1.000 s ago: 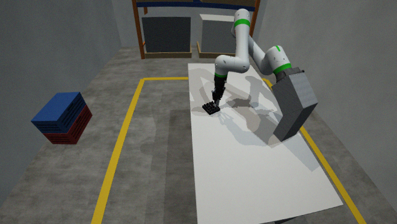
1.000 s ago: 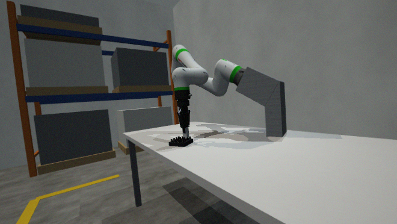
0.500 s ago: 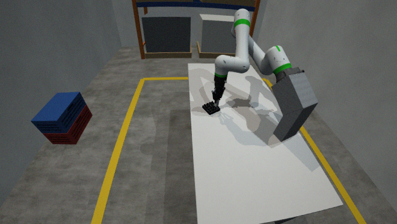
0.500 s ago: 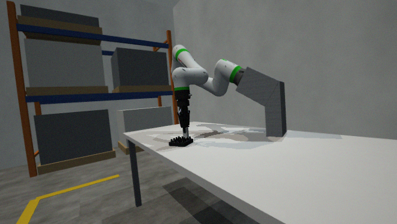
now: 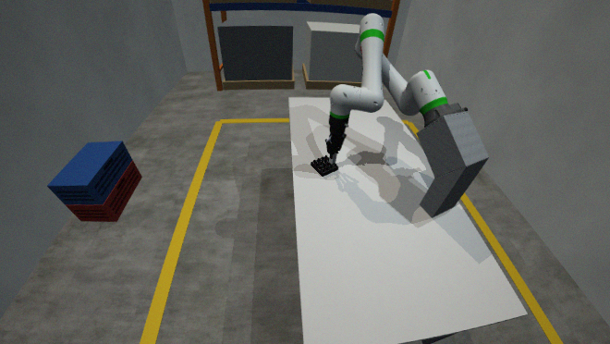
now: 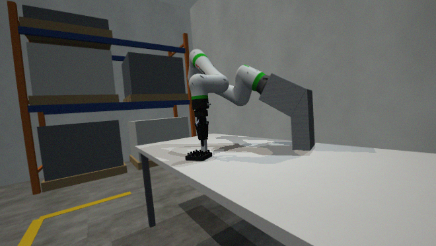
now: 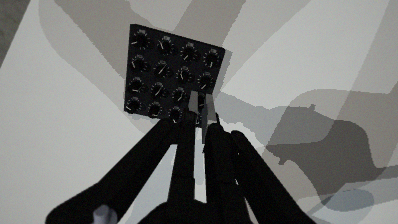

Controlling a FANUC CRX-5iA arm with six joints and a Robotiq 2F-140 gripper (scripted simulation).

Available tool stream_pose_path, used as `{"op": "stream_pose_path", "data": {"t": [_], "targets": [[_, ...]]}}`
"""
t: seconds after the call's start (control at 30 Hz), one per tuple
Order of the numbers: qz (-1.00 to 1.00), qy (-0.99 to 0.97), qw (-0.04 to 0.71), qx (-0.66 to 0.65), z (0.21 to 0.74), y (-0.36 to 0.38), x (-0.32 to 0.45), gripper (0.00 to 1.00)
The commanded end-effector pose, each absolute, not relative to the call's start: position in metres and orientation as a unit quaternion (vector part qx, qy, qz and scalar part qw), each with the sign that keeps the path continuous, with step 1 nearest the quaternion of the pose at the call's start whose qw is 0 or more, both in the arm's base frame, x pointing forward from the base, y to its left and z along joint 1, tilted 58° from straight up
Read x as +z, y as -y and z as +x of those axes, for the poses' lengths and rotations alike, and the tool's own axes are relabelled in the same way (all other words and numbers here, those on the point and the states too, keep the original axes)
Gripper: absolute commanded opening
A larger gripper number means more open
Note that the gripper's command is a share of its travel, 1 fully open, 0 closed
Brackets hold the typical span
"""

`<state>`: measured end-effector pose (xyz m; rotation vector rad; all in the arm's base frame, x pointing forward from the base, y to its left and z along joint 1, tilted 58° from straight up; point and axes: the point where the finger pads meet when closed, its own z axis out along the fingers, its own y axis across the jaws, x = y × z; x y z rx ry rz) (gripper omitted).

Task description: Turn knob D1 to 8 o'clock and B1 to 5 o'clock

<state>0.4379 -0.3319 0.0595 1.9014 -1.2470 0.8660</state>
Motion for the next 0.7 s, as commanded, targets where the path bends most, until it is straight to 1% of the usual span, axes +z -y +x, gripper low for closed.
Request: {"op": "stream_pose_path", "data": {"t": [0.0, 0.67], "targets": [[0.733, 0.481, 0.347, 0.334, 0.4380, 0.3317, 0.0595, 0.05], [0.731, 0.483, 0.346, 0.335, 0.4380, 0.3317, 0.0595, 0.05]]}}
